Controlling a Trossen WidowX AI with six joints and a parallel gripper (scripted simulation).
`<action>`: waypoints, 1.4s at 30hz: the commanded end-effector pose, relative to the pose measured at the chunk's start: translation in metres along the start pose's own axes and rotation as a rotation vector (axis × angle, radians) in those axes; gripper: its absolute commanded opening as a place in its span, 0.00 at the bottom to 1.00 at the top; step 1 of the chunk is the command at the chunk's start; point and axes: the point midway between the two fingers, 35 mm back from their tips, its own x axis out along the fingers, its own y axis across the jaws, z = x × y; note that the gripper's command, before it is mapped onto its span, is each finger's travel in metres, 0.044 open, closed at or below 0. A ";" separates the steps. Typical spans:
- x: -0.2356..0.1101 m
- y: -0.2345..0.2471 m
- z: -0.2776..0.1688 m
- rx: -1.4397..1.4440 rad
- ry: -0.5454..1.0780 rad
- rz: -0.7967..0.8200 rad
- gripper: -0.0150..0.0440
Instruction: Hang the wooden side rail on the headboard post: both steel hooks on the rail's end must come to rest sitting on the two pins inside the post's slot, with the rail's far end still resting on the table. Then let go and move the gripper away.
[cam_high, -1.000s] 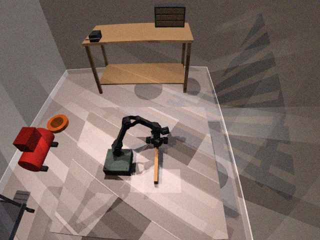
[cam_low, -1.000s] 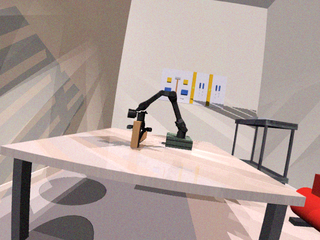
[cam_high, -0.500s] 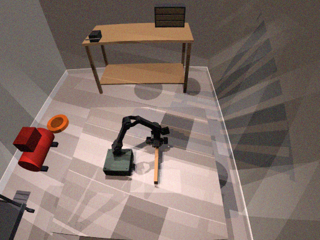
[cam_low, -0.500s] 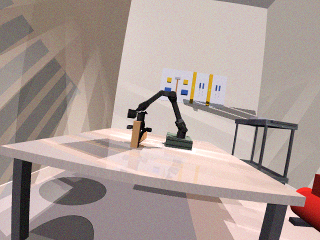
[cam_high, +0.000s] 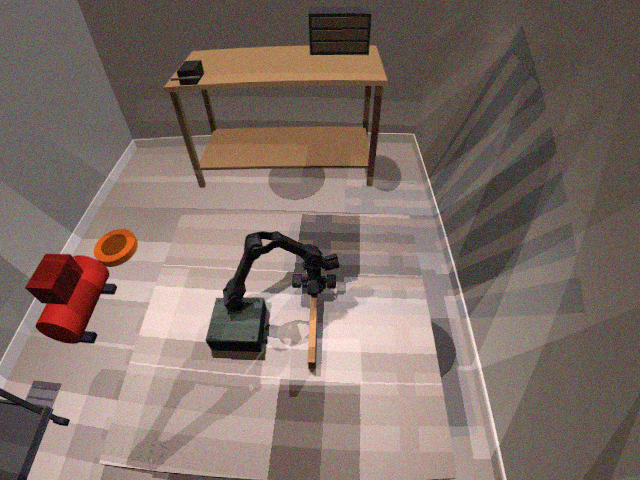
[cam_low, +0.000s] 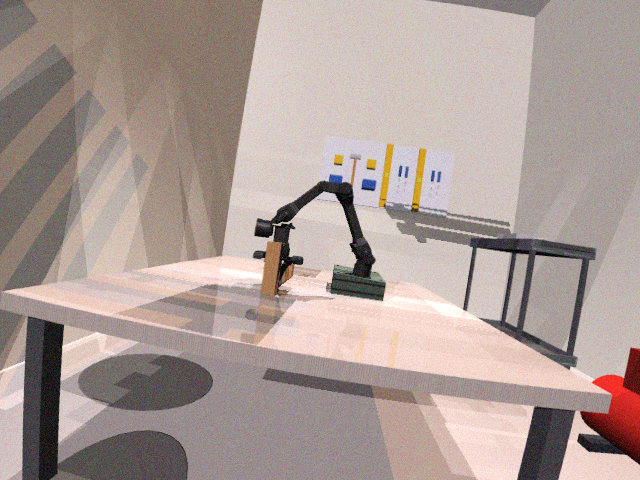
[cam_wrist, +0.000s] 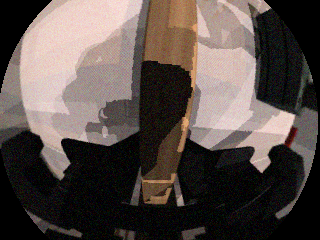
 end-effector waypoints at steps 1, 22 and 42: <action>0.000 0.001 -0.001 -0.006 0.005 0.005 0.25; 0.004 0.001 -0.001 -0.006 0.005 0.005 0.25; 0.005 0.000 0.000 0.000 -0.001 -0.002 0.48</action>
